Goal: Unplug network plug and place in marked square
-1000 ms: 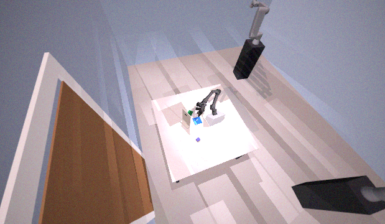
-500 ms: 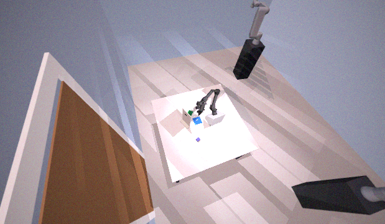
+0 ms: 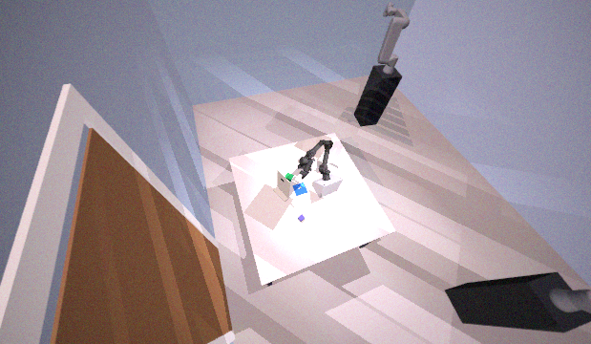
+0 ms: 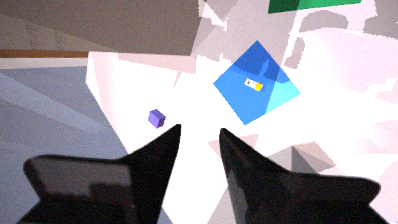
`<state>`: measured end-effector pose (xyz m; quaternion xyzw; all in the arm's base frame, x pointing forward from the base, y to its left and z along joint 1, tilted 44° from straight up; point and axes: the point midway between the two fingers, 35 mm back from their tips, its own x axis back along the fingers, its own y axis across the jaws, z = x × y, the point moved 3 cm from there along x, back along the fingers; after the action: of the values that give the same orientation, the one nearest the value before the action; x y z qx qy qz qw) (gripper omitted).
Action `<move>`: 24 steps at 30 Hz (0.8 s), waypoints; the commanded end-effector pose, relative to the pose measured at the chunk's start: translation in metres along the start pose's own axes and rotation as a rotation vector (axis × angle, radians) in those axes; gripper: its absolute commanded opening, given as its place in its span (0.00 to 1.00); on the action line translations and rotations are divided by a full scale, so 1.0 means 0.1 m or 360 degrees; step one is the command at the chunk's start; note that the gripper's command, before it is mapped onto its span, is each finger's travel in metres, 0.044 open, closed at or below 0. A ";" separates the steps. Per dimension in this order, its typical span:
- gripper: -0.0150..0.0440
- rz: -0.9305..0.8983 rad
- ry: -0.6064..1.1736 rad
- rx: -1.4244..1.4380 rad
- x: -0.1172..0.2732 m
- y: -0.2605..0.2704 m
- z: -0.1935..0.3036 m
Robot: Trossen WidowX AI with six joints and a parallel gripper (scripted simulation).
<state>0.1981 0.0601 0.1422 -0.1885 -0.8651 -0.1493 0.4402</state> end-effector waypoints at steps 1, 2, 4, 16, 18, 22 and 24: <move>0.52 -0.0010 -0.0021 -0.0008 0.11 0.06 -0.03; 0.52 -0.0011 -0.0023 -0.0007 0.14 0.08 -0.02; 0.52 -0.0013 -0.0028 -0.0007 0.19 0.10 -0.02; 0.83 -0.0017 -0.0037 -0.0005 0.28 0.14 -0.02; 0.92 -0.0017 -0.0037 -0.0005 0.28 0.14 -0.02; 1.00 -0.0017 -0.0037 -0.0005 0.28 0.14 -0.02; 1.00 -0.0017 -0.0037 -0.0005 0.28 0.14 -0.02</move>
<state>0.1894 0.0769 0.1653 -0.1851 -0.8698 -0.1491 0.4324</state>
